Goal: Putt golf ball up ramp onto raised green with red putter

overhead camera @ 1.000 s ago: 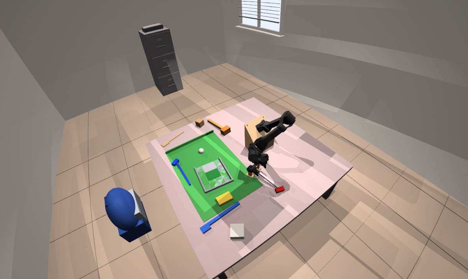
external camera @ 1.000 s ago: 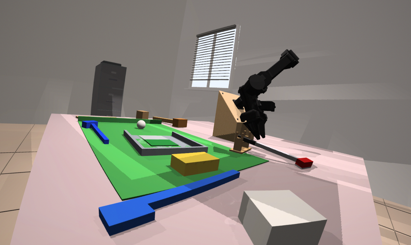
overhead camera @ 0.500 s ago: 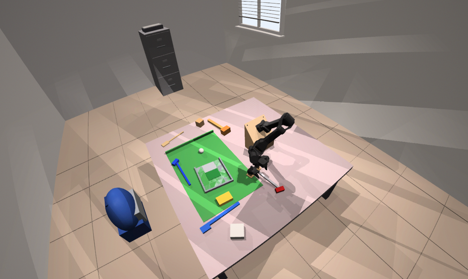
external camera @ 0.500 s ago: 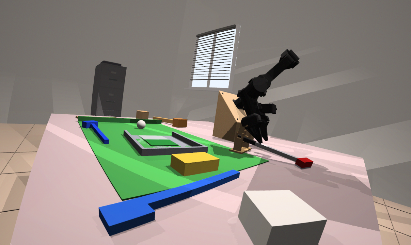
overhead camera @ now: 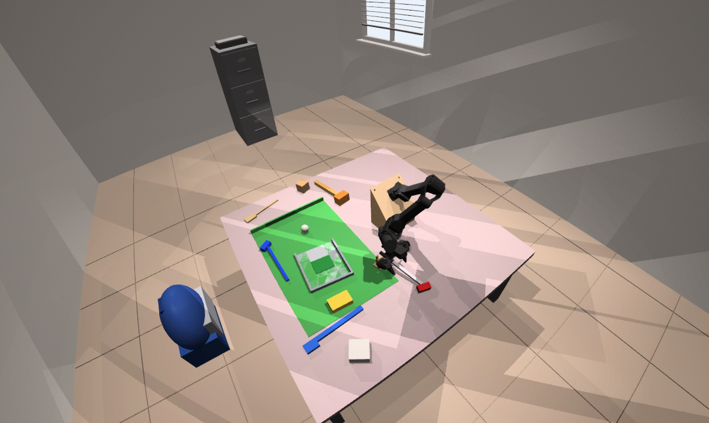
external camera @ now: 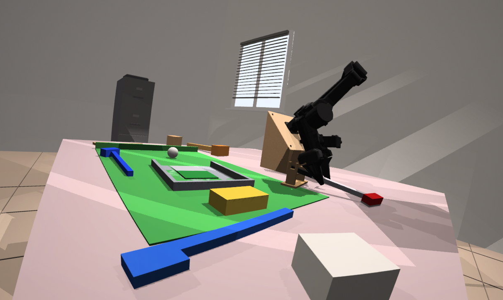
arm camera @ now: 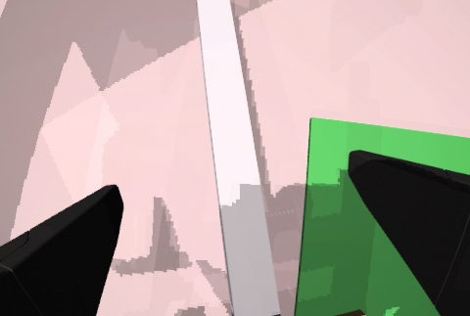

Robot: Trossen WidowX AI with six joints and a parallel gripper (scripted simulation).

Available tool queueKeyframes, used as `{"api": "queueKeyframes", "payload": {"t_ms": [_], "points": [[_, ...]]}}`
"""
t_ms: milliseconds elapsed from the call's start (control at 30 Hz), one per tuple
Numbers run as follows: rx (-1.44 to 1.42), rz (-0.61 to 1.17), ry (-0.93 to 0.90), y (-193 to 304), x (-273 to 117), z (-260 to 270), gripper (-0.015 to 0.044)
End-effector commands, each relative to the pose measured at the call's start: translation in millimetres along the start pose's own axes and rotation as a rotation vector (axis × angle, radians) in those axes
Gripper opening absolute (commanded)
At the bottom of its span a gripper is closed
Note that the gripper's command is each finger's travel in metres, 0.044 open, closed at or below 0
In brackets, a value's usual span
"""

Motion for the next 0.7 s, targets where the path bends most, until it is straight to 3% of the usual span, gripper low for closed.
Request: {"api": "queueKeyframes", "payload": {"t_ms": [0,400,667], "points": [[0.011,0.004,-0.002,2,5,1,0.044],[0.012,0.003,-0.001,2,22,1,0.044],[0.007,0.002,-0.004,2,19,3,0.023]]}}
Point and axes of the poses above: the point midway between the two fingers, 35 mm back from their tips, its own x axis out along the fingers, its own z axis across the jaws, y = z × x, the point moved 4 cm from there along -x, back along the fingers, and after that the axes turned 8 degrees about -x, right-handed, at the moved point
